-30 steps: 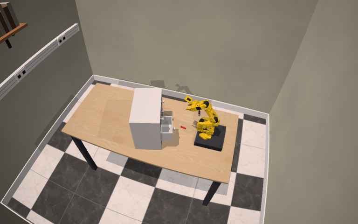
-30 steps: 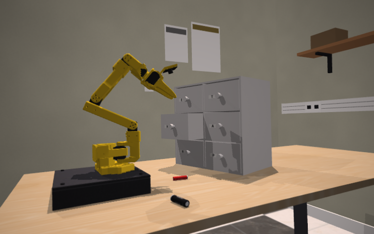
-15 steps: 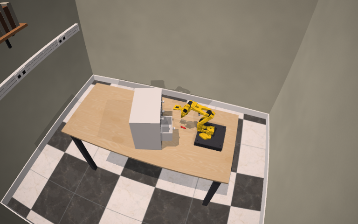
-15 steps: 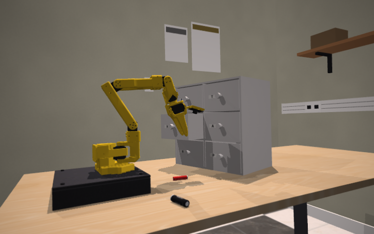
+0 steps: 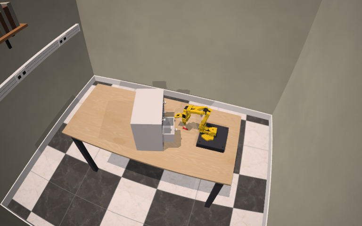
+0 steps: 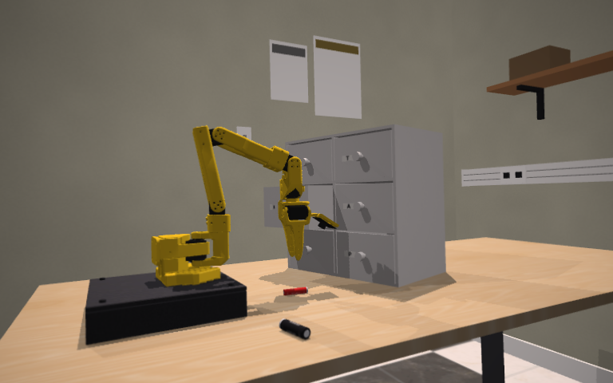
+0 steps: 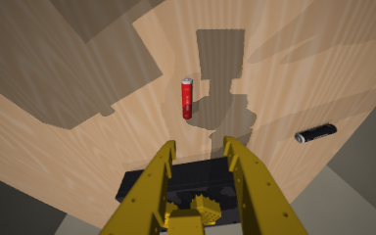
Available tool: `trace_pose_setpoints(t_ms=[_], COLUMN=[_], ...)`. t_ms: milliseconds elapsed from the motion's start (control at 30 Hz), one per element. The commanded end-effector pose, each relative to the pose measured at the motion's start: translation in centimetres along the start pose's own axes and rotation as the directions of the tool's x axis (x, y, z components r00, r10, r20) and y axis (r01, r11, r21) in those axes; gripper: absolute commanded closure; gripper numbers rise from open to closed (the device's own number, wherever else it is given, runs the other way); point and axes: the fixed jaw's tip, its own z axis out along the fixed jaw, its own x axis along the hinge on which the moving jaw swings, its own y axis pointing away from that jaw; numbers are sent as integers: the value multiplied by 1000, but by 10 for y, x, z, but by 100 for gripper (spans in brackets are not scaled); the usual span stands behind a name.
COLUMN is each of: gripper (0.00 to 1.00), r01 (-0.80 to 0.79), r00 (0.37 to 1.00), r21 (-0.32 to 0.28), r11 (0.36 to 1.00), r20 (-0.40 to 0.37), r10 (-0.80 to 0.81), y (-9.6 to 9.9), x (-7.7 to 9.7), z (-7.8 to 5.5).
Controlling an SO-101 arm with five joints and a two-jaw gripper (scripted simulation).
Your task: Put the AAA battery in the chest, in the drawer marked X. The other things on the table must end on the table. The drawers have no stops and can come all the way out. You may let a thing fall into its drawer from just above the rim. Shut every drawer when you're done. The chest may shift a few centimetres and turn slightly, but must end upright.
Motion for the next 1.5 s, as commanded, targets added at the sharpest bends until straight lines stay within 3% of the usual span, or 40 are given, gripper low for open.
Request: trace_pose_setpoints(t_ms=[0,400,800,1467], gripper=[81,81,81,81], r01=[-4,-4,-4,-4], r00=[1000,1000,1000,1000], r21=[-1,-1,-1,-1], r11=[1000,1000,1000,1000], r20=[1,1,1,1], r10=[4,4,4,4], y=[-2,-2,-1,-1], x=[-1,-1,-1,-1], z=[1,1,16,16])
